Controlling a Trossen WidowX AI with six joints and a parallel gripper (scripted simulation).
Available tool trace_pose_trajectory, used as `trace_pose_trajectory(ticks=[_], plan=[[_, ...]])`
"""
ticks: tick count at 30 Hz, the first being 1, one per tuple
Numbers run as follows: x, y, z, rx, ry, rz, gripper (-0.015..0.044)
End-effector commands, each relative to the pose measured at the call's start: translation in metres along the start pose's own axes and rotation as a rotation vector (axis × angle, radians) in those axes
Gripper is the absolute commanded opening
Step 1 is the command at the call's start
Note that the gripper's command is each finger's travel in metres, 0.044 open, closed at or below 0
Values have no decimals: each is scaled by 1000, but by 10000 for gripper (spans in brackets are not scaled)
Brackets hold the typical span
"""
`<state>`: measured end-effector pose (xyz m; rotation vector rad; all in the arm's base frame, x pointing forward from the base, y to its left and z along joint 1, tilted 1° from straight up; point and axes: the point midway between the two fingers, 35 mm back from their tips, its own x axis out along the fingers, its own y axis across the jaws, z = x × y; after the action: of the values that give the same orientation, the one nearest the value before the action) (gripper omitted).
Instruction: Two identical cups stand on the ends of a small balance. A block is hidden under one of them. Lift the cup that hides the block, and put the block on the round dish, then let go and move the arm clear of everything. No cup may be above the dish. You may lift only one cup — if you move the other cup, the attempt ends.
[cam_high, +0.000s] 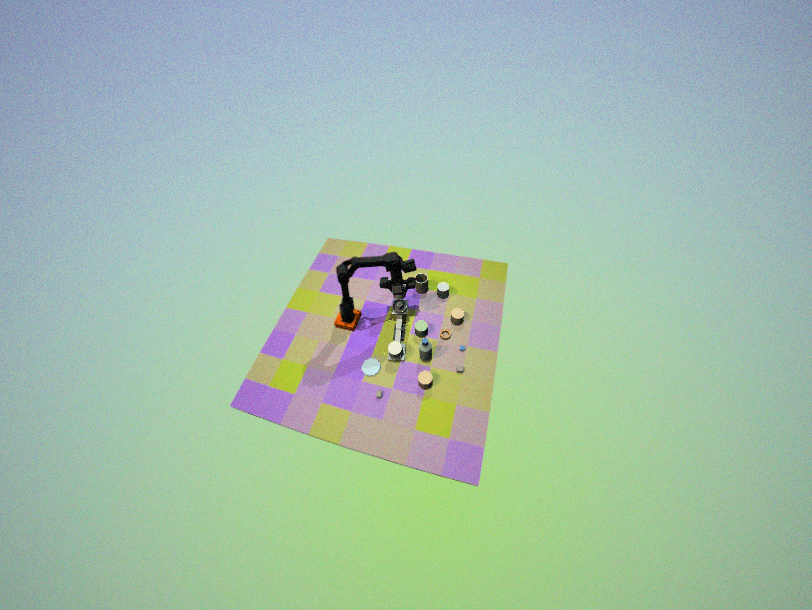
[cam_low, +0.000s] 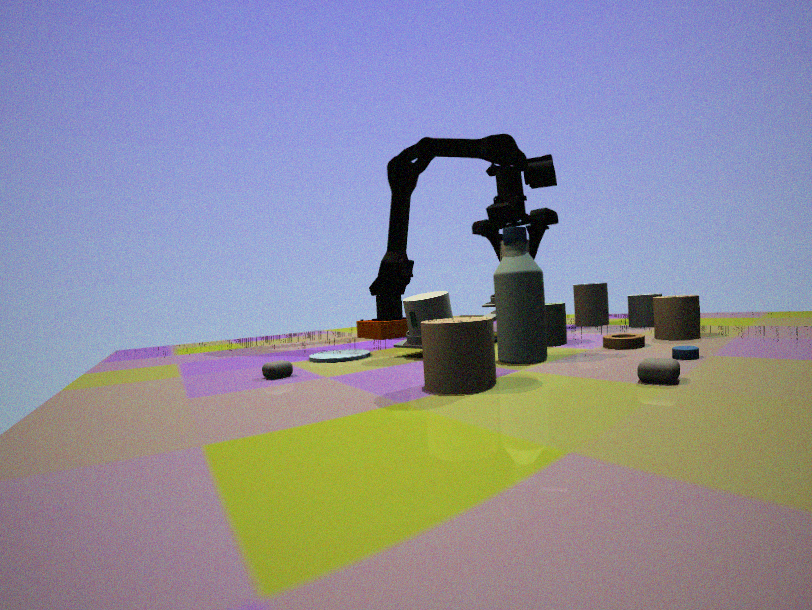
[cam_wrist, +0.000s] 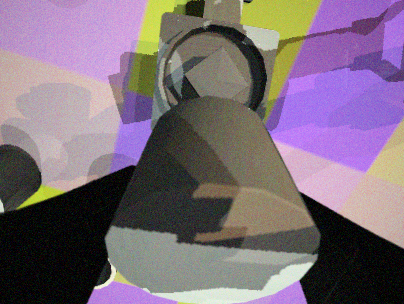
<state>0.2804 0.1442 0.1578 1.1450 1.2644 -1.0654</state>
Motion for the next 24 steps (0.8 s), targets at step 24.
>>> trace_pose_trajectory(ticks=[24], plan=[[110,-37,-88,-5,9,-8,0]])
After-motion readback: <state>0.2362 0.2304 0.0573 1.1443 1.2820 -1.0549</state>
